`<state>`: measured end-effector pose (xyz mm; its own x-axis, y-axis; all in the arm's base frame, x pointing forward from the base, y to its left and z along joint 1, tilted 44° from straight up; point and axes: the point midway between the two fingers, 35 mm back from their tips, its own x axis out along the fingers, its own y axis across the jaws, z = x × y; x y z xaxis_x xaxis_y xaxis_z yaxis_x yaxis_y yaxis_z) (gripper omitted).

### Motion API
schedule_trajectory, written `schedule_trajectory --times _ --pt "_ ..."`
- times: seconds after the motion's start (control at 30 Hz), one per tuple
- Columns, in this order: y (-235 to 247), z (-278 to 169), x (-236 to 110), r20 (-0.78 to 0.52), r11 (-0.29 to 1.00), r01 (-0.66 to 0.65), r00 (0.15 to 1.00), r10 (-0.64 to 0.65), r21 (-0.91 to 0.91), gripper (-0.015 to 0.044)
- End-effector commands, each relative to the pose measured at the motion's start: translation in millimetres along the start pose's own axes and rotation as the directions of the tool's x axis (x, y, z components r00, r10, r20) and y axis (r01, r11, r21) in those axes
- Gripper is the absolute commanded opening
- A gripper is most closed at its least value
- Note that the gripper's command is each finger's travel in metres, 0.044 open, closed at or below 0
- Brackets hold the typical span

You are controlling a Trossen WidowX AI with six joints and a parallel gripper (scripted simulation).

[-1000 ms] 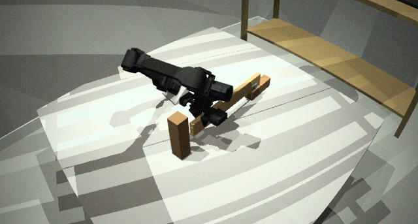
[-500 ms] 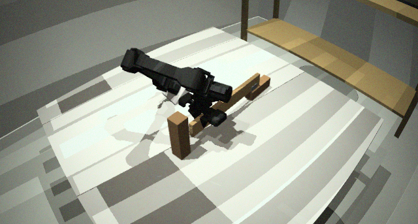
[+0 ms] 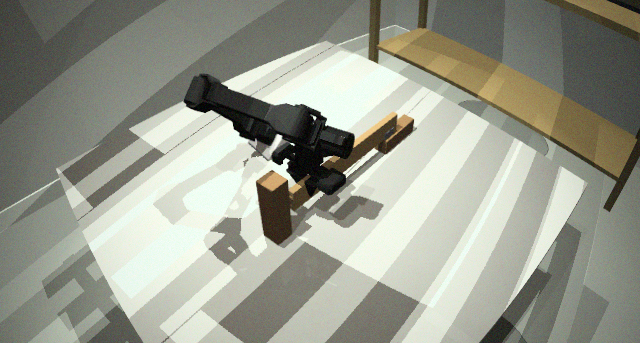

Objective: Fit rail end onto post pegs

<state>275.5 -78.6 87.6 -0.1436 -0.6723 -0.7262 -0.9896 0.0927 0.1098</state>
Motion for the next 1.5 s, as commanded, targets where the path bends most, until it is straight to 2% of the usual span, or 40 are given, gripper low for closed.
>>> schedule_trajectory --times 0.0,1.47 --pt "-0.9 -2.7 -3.2 0.001 1.000 0.011 1.000 -0.011 0.000 0.0000" --pt "-0.5 -16.7 -3.2 0.000 1.000 0.011 1.000 -0.011 0.000 0.0000"
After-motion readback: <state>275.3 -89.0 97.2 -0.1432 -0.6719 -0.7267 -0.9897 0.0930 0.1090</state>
